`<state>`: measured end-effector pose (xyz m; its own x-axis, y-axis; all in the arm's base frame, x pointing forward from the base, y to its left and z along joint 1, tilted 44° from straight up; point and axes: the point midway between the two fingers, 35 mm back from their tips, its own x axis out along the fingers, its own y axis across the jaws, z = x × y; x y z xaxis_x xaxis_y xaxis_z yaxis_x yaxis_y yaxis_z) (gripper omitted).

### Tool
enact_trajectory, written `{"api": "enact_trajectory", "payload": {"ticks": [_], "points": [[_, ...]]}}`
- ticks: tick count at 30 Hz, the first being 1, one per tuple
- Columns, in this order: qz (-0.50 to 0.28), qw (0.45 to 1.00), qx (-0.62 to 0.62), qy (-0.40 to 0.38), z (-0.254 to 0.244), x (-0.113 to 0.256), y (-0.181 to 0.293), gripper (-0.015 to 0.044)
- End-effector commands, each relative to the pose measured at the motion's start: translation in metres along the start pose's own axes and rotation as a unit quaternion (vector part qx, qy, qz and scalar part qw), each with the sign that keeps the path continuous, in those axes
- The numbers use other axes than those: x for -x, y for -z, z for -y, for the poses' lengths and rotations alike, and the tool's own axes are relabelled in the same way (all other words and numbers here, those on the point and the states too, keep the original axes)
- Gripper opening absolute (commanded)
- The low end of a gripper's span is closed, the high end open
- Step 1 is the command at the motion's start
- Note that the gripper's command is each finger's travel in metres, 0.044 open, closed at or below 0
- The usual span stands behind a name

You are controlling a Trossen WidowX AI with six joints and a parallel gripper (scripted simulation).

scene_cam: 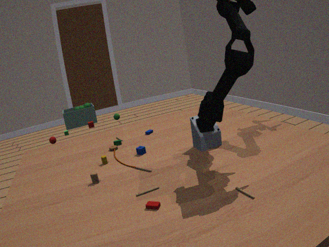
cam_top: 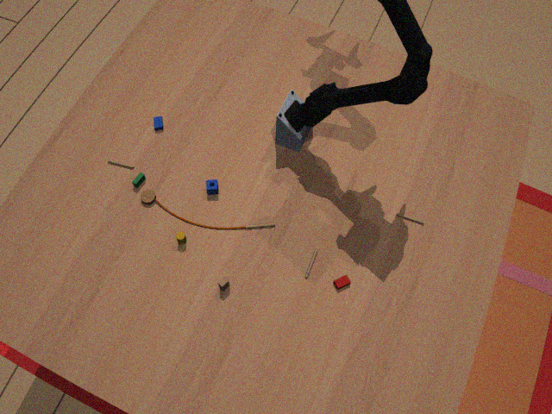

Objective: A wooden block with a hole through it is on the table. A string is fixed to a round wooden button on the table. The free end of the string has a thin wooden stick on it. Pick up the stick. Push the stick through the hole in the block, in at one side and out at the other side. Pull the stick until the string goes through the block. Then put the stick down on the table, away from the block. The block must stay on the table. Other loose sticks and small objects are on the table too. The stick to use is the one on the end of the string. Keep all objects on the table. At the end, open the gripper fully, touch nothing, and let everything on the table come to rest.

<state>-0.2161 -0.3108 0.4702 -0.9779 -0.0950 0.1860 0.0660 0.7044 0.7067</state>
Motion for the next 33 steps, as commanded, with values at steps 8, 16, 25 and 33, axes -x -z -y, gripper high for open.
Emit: {"api": "enact_trajectory", "payload": {"ticks": [8, 16, 25, 33], "points": [[-0.216, 0.879, 0.41, 0.115, 0.13, 0.089, 0.045, 0.044], [-0.398, 0.663, 0.622, 0.121, 0.218, 0.178, 0.049, 0.044], [-0.6, 0.304, 0.739, 0.04, 0.3, 0.31, 0.01, 0.044], [-0.719, -0.025, 0.689, -0.085, 0.336, 0.423, -0.062, 0.044]]}}
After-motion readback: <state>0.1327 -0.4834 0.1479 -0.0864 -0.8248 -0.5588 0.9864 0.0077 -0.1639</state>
